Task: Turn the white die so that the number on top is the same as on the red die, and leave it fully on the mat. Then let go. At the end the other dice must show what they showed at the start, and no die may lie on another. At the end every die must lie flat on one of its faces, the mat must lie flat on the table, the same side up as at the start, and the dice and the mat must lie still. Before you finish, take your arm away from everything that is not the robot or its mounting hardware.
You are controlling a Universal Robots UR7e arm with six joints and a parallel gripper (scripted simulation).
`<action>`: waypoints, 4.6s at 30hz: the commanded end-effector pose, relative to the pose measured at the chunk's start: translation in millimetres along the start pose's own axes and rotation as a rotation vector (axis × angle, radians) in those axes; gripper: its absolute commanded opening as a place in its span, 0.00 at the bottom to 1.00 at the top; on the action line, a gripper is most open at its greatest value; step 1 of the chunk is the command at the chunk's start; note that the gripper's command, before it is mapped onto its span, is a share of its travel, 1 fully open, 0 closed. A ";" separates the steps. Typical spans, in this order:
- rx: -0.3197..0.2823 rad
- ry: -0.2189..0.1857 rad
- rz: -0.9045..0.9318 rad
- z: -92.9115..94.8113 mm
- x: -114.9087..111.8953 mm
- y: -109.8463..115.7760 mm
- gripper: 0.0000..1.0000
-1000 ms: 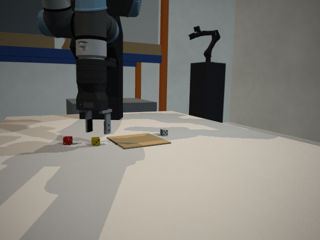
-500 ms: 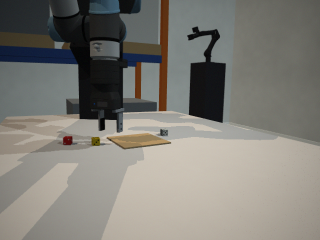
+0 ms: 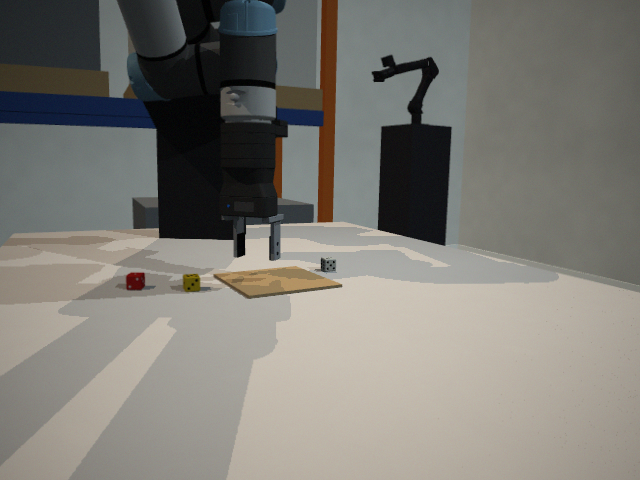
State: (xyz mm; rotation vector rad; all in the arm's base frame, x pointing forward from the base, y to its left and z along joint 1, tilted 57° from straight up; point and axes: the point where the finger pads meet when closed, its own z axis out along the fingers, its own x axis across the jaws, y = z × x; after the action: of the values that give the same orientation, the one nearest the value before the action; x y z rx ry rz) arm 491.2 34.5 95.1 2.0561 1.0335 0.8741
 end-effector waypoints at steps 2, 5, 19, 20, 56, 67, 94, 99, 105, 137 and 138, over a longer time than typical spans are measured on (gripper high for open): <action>-0.006 -0.003 0.001 0.8 17.9 -26.9 1.00; -0.006 -0.003 0.001 0.8 23.0 -35.0 1.00; -0.006 -0.003 0.001 1.2 52.0 -80.9 1.00; -0.006 -0.003 0.001 1.2 53.8 -83.7 1.00; -0.006 -0.003 0.001 1.4 69.9 -109.1 1.00; -0.006 -0.003 0.001 1.4 69.9 -109.1 1.00; -0.006 -0.003 0.001 -6.4 69.9 -109.2 1.00; -0.006 -0.003 0.001 -24.5 69.9 -109.3 1.00; -0.006 -0.003 0.001 -55.0 70.0 -109.5 1.00; -0.006 -0.003 0.000 -111.0 70.1 -109.8 1.00; -0.006 -0.003 -0.001 -111.0 70.1 -109.8 1.00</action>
State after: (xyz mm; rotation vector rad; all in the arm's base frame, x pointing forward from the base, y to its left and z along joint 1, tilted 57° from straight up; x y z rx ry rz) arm 392.1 173.5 87.9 2.0520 1.0277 0.8732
